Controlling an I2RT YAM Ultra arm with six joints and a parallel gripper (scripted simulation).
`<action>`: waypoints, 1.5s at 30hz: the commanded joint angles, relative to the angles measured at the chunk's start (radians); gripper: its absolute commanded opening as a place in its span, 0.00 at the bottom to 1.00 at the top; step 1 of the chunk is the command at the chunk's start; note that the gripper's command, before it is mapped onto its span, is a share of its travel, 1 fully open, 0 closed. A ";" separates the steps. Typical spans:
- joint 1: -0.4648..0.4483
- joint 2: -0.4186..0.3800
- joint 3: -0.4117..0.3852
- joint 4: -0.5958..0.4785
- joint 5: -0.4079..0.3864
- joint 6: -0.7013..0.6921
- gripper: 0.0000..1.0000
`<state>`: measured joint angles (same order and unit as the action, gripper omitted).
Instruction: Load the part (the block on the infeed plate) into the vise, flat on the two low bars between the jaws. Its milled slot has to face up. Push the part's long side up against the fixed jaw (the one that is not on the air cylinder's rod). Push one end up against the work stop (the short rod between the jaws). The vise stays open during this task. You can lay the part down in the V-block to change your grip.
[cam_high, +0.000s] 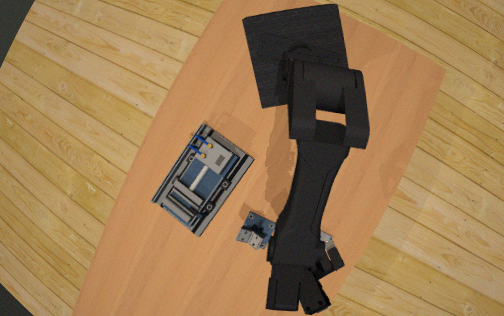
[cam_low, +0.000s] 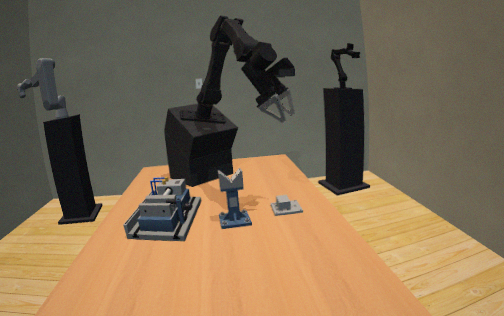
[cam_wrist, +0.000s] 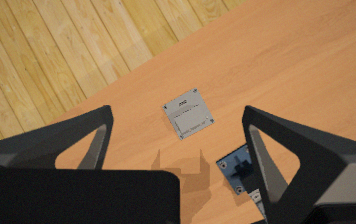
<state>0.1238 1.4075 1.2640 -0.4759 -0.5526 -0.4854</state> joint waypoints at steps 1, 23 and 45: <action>0.017 0.003 0.052 -0.085 0.077 -0.104 1.00; 0.181 0.324 0.406 -0.503 0.479 -0.554 1.00; 0.173 0.296 0.418 -0.512 0.477 -0.553 0.81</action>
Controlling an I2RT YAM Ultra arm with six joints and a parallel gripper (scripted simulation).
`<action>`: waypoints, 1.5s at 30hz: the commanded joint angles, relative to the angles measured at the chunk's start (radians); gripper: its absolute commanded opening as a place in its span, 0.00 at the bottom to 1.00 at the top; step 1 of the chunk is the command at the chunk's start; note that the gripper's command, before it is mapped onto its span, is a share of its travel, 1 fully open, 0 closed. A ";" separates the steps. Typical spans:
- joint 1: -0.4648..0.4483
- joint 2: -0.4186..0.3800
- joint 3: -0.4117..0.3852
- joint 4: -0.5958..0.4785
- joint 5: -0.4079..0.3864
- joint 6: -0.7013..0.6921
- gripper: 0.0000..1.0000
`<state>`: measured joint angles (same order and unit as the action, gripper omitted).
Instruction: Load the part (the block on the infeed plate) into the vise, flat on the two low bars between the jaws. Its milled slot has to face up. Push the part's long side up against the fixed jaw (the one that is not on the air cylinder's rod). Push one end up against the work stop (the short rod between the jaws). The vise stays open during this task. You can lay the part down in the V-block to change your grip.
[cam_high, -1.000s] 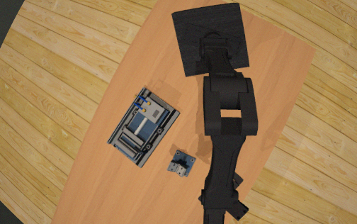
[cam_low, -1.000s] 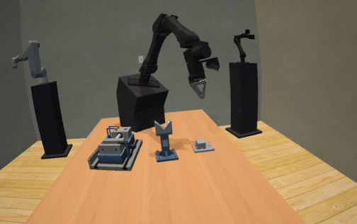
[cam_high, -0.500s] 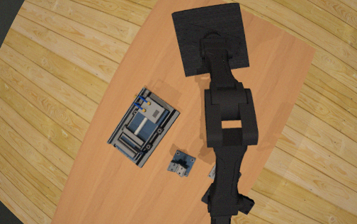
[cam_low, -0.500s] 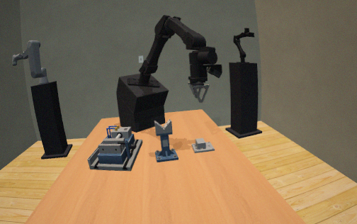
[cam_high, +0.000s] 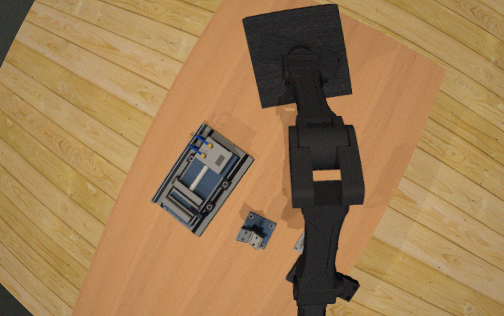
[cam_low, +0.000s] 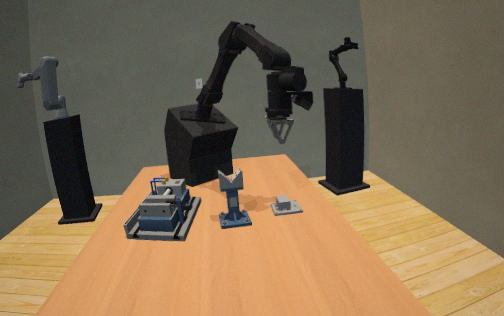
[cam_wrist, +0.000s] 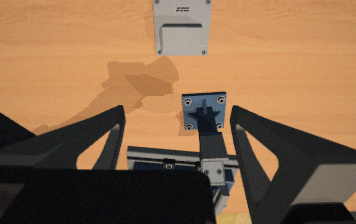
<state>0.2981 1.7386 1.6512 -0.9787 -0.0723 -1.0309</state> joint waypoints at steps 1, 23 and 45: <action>-0.001 -0.035 0.031 -0.010 -0.003 -0.007 0.81; -0.001 -0.035 0.031 -0.010 -0.003 -0.007 0.81; 0.004 0.002 0.002 0.028 -0.001 0.000 0.81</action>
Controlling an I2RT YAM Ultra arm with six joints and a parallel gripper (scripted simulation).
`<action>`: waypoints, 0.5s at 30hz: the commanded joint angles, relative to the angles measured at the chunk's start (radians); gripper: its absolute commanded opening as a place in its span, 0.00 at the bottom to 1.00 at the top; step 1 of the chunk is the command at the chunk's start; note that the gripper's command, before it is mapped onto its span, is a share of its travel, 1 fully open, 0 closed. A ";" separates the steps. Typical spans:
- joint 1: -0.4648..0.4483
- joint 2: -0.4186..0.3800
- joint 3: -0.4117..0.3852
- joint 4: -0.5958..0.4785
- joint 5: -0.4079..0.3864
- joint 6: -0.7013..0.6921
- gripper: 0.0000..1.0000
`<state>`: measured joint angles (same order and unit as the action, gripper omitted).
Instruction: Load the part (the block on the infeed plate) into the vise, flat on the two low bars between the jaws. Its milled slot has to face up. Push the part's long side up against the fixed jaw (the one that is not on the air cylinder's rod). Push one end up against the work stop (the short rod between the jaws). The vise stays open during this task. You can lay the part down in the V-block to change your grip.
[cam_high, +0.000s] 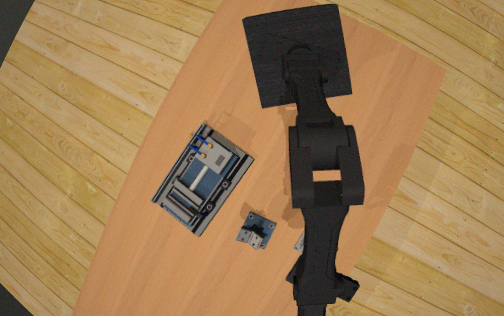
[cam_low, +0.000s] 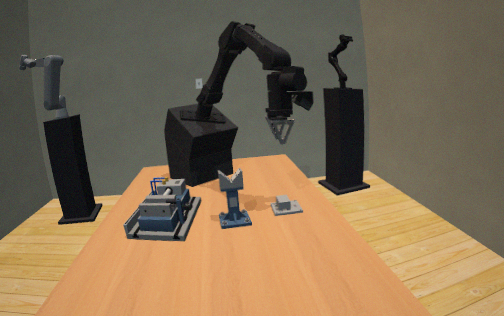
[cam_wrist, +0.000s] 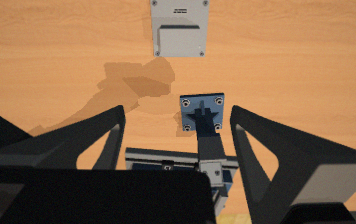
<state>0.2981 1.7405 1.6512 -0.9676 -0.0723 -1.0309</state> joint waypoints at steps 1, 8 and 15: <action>0.005 0.000 -0.008 0.019 -0.001 0.001 0.81; 0.011 0.014 -0.015 0.041 0.001 0.004 0.81; 0.013 0.005 -0.001 0.062 0.001 0.008 0.81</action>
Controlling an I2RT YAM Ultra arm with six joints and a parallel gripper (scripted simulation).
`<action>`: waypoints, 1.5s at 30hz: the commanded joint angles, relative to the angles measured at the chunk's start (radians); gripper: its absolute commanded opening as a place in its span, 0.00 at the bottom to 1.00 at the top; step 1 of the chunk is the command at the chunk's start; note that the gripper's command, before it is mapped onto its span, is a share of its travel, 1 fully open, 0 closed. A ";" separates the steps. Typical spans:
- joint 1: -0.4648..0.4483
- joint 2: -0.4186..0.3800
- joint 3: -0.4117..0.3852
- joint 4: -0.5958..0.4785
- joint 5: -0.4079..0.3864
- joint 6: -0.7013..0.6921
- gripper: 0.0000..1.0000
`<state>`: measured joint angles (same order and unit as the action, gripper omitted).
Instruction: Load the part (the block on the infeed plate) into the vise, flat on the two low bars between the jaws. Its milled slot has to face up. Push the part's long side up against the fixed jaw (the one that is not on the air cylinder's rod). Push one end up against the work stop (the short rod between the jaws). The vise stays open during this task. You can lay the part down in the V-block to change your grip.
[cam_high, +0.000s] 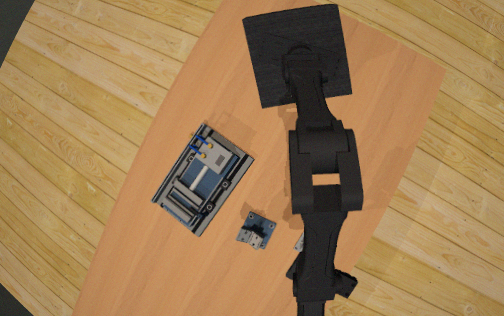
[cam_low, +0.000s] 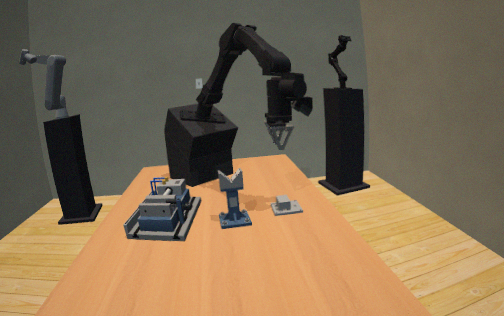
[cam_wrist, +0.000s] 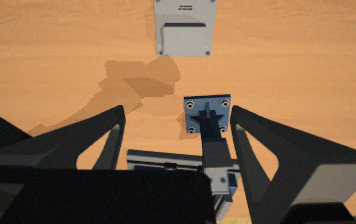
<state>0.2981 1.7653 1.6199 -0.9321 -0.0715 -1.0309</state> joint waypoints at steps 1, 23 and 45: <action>0.014 -0.008 0.029 0.032 0.001 0.009 0.81; 0.019 0.091 -0.048 0.165 0.007 0.016 0.81; 0.031 0.211 -0.050 0.307 0.009 0.024 0.81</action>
<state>0.3157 1.9739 1.5555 -0.6666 -0.0628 -1.0157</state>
